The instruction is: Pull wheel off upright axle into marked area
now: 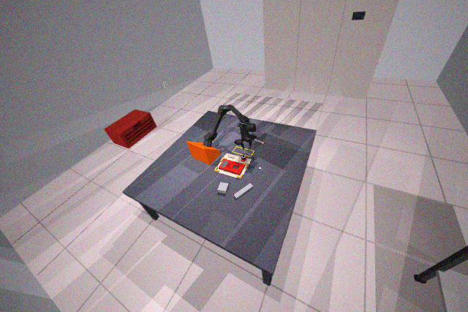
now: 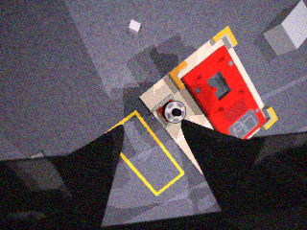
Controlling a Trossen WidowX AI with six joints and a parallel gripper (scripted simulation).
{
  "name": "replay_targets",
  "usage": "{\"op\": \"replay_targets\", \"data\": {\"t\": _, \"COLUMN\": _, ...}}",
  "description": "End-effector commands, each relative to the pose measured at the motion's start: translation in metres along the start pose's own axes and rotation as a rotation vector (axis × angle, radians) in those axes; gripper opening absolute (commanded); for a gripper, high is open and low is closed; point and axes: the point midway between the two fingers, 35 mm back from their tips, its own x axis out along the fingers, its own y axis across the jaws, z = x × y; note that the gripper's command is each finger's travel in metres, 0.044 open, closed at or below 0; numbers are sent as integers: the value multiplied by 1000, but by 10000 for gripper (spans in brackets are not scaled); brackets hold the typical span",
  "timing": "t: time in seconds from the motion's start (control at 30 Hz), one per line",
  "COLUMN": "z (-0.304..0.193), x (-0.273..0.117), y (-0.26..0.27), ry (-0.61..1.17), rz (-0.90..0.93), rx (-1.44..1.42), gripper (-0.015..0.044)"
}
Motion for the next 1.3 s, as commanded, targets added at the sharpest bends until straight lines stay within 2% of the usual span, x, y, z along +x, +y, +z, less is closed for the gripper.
{"op": "replay_targets", "data": {"t": 0.0, "z": 7, "x": 10, "y": -53, "ry": 295, "rz": -65, "rx": 992, "gripper": 300}}
{"op": "replay_targets", "data": {"t": 0.53, "z": 10, "x": 13, "y": -55, "ry": 302, "rz": -68, "rx": 1015, "gripper": 300}}
{"op": "replay_targets", "data": {"t": 0.67, "z": 7, "x": 30, "y": -53, "ry": 301, "rz": -68, "rx": 1015, "gripper": 300}}
{"op": "replay_targets", "data": {"t": 0.87, "z": -8, "x": 77, "y": -47, "ry": 303, "rz": -66, "rx": 1015, "gripper": 300}}
{"op": "replay_targets", "data": {"t": 1.0, "z": -10, "x": 82, "y": -46, "ry": 304, "rz": -65, "rx": 1015, "gripper": 300}}
{"op": "replay_targets", "data": {"t": 1.07, "z": -11, "x": 79, "y": -45, "ry": 309, "rz": -75, "rx": 1006, "gripper": 247}}
{"op": "replay_targets", "data": {"t": 1.27, "z": -11, "x": 79, "y": -45, "ry": 309, "rz": -75, "rx": 1006, "gripper": 208}}
